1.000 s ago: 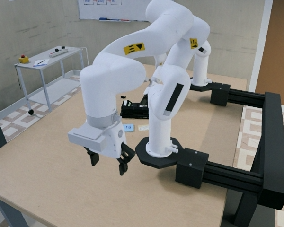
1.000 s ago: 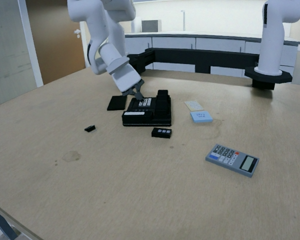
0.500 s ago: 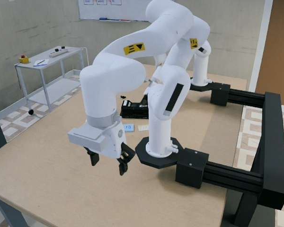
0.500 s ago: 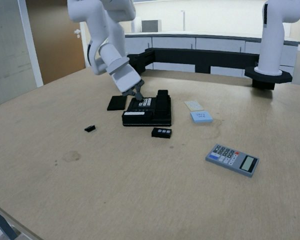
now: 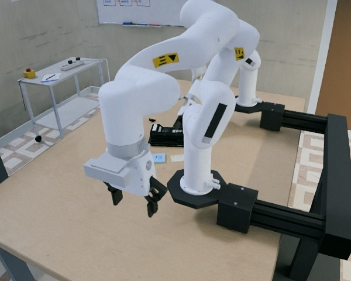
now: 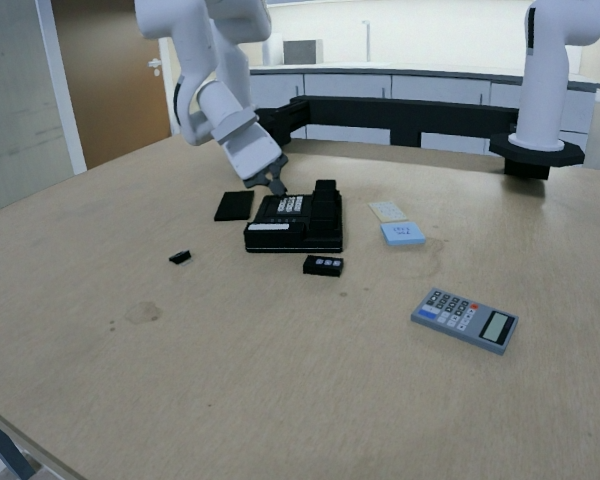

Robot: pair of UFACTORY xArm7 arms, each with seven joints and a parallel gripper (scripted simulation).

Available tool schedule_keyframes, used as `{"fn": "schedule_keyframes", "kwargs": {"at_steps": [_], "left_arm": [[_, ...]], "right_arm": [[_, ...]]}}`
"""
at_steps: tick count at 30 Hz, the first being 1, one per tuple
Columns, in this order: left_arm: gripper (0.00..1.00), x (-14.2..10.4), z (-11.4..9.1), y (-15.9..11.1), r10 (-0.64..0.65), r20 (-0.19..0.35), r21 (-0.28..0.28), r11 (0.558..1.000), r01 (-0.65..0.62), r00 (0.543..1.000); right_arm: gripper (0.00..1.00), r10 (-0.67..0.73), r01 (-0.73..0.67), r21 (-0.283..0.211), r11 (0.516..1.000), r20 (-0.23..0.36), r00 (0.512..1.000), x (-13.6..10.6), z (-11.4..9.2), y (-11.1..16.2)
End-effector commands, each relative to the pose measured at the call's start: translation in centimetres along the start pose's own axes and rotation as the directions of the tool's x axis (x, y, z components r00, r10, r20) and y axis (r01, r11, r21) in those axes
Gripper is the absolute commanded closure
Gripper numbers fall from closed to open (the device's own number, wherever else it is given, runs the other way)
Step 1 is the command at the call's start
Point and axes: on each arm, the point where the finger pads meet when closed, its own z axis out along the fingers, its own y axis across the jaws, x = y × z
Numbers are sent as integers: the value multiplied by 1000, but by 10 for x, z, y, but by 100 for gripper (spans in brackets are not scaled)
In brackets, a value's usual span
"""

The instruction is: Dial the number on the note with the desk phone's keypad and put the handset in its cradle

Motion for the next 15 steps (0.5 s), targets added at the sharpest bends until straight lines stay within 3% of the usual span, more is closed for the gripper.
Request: {"fn": "schedule_keyframes", "kwargs": {"at_steps": [1,15], "left_arm": [[0,0,-1,0,0,-2,0,1000,0,1000],[0,0,-1,0,0,-2,0,1000,0,1000]], "right_arm": [[100,0,0,1,1000,-1,1000,1,0,-1],[100,0,0,1,1000,-1,1000,10,17,-14]]}}
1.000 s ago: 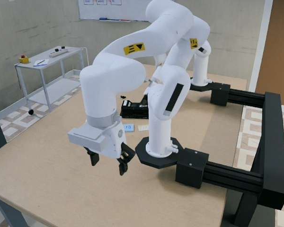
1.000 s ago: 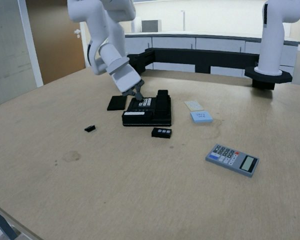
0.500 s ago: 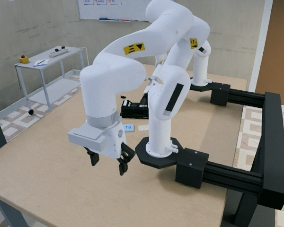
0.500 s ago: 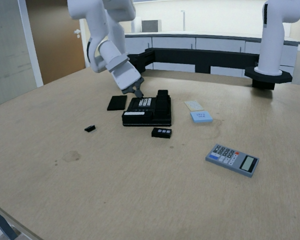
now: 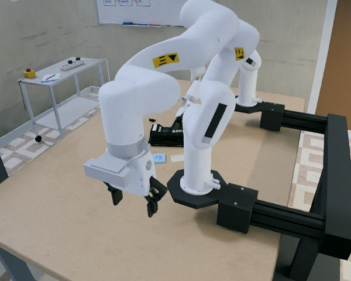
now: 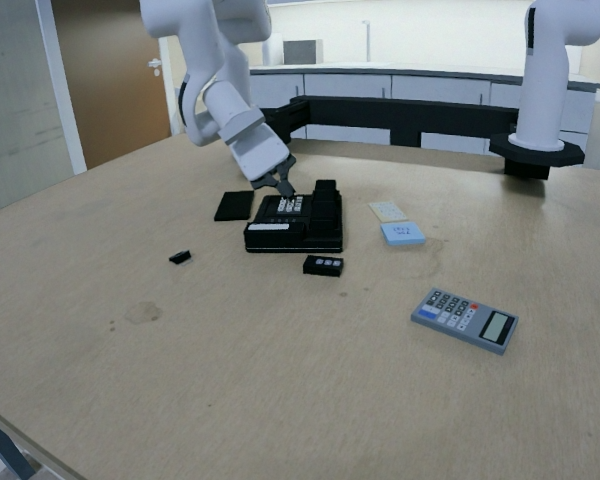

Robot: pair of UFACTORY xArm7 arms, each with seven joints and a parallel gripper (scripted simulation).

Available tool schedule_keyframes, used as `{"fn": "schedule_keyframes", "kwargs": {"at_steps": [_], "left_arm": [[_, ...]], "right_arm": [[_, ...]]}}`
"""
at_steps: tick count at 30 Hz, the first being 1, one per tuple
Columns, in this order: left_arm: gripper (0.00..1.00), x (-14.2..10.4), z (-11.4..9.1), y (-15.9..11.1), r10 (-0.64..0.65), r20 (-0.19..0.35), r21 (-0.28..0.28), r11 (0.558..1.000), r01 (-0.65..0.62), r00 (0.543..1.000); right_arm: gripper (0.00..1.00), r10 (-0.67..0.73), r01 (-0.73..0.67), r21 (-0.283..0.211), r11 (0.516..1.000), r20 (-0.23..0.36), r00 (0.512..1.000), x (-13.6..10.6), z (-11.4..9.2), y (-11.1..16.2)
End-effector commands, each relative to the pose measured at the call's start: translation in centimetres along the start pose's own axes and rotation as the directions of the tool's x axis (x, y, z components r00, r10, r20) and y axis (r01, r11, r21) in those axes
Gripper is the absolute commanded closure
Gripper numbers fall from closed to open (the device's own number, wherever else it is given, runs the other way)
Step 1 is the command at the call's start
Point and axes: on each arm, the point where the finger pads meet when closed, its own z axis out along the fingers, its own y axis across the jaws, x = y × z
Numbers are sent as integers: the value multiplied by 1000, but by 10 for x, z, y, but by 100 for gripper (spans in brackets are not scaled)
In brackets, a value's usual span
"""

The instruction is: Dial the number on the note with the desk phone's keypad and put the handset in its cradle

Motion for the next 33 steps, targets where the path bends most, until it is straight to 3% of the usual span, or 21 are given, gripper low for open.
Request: {"fn": "schedule_keyframes", "kwargs": {"at_steps": [1,33], "left_arm": [[0,0,-1,0,0,-2,0,1000,0,1000],[0,0,-1,0,0,-2,0,1000,0,1000]], "right_arm": [[100,-1,1,0,1000,-2,1000,4,5,-4],[100,-1,1,0,1000,-2,1000,3,19,-7]]}}
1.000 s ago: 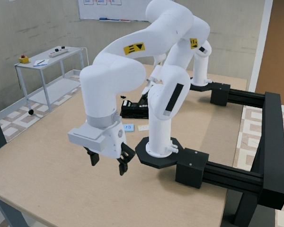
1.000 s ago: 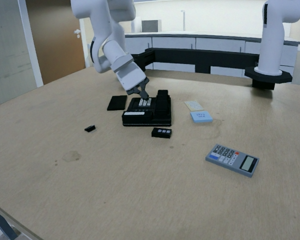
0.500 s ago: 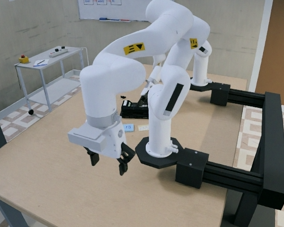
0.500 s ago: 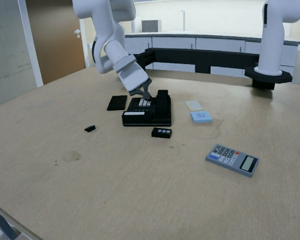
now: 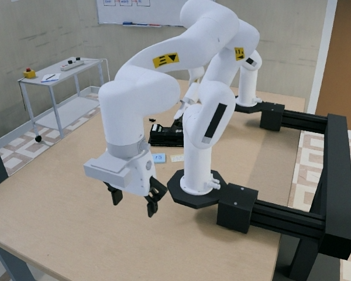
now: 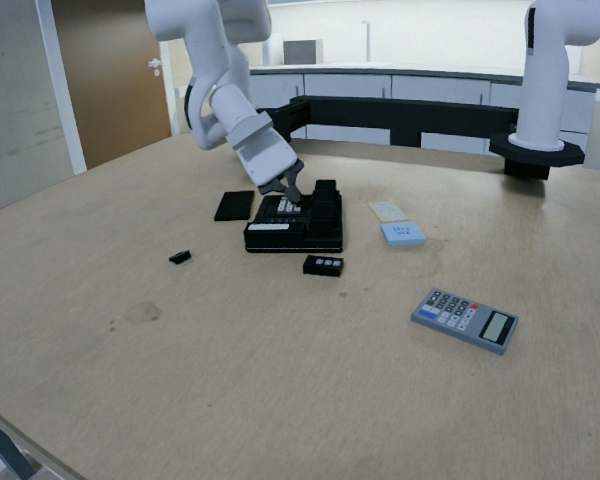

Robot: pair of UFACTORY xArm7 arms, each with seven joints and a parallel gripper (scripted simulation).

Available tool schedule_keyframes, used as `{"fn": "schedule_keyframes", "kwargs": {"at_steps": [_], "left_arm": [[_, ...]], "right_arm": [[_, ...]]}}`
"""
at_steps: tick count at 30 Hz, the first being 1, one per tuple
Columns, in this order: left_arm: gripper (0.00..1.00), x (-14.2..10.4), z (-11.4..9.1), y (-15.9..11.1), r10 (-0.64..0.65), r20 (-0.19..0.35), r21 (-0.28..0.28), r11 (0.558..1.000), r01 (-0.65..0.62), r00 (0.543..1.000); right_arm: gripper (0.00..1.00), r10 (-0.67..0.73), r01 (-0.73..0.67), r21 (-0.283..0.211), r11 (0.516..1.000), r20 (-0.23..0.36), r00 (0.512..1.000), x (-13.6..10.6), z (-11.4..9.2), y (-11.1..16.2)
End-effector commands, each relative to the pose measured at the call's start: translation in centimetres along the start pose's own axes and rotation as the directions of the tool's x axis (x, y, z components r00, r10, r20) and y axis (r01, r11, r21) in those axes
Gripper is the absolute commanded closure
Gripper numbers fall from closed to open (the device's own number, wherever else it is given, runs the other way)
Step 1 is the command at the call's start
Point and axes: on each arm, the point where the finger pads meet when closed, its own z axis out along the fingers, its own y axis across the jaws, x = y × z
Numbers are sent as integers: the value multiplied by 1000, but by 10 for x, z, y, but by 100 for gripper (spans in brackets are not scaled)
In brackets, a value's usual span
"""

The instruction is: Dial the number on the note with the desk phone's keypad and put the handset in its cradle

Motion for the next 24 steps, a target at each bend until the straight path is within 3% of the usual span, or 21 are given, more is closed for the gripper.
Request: {"fn": "schedule_keyframes", "kwargs": {"at_steps": [1,24], "left_arm": [[0,0,-1,0,0,-2,0,1000,0,1000],[0,0,-1,0,0,-2,0,1000,0,1000]], "right_arm": [[100,-1,1,1,1000,-2,1000,1,0,0],[100,-1,1,1,1000,-2,1000,-1,2,1]]}}
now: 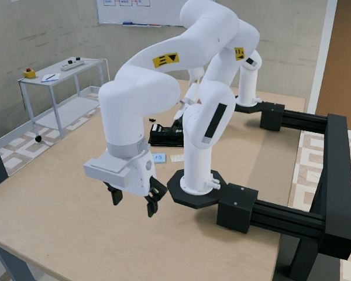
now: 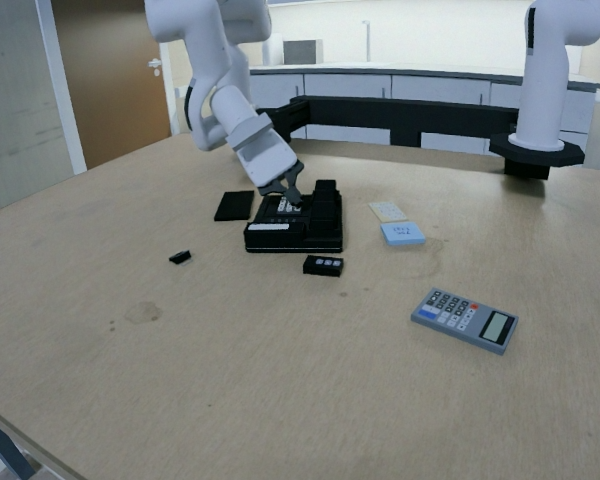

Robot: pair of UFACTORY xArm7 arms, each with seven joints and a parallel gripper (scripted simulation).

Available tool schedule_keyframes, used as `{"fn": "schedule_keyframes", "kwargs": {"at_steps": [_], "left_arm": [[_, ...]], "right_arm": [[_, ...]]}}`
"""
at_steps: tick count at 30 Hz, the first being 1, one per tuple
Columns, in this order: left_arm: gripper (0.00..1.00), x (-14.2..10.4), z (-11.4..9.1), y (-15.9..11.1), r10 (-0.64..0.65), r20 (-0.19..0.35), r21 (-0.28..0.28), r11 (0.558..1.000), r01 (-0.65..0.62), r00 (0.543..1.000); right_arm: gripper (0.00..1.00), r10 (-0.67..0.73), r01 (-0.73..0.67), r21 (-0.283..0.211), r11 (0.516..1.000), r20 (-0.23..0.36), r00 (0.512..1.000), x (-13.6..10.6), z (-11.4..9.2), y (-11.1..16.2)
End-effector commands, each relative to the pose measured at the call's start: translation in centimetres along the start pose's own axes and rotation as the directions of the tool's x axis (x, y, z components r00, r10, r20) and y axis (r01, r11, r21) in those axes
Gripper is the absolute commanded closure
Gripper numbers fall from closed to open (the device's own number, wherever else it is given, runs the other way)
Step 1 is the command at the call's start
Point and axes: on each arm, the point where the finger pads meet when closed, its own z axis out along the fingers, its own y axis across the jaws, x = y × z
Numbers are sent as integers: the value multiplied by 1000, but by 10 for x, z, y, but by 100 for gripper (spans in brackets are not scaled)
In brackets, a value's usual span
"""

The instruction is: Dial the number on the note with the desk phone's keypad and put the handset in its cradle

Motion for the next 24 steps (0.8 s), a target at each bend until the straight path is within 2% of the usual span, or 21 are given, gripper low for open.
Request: {"fn": "schedule_keyframes", "kwargs": {"at_steps": [1,14,24], "left_arm": [[0,0,-1,0,0,-2,0,1000,0,1000],[0,0,-1,0,0,-2,0,1000,0,1000],[0,0,-1,0,0,-2,0,1000,0,1000]], "right_arm": [[100,-1,1,1,1000,-2,1000,0,0,0],[100,-1,1,1,1000,-2,1000,0,1,0],[100,-1,1,1,1000,-2,1000,7,-7,-5]]}}
